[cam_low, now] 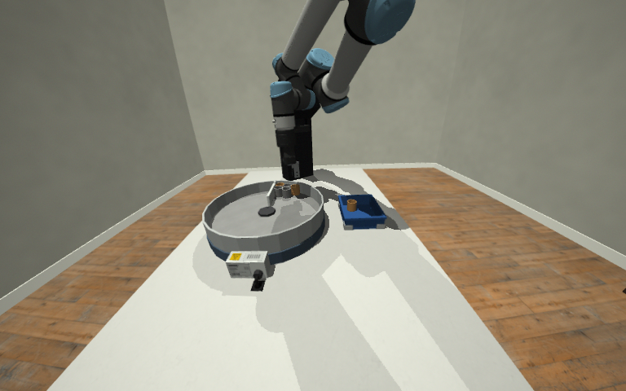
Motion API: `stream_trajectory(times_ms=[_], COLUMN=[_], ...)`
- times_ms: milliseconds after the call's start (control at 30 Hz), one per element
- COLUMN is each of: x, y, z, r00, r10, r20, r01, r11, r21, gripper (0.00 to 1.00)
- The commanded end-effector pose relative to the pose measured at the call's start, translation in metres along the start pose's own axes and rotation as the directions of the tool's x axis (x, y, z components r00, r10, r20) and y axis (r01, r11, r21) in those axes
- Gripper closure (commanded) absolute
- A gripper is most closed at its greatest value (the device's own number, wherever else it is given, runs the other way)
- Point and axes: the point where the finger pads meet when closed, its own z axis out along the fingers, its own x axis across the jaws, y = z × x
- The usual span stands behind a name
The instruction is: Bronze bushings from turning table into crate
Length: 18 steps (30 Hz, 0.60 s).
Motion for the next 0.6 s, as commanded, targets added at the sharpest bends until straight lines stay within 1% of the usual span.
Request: stream_trajectory(times_ms=[0, 67, 467, 567], x=[-0.0025, -0.0043, -0.0043, -0.0109], y=[0.0045, 0.0075, 0.0075, 0.0060], z=[0.0007, 0.0012, 0.0012, 0.0016], r00=[0.990, 0.971, 0.971, 0.946], r10=[0.141, 0.239, 0.239, 0.323], r20=[-0.001, -0.001, -0.001, -0.008], r01=[-0.141, -0.239, -0.239, -0.323], r11=[0.990, 0.971, 0.971, 0.946], r21=[0.000, 0.001, 0.001, -0.010], gripper=[0.55, 0.55, 0.55, 0.55])
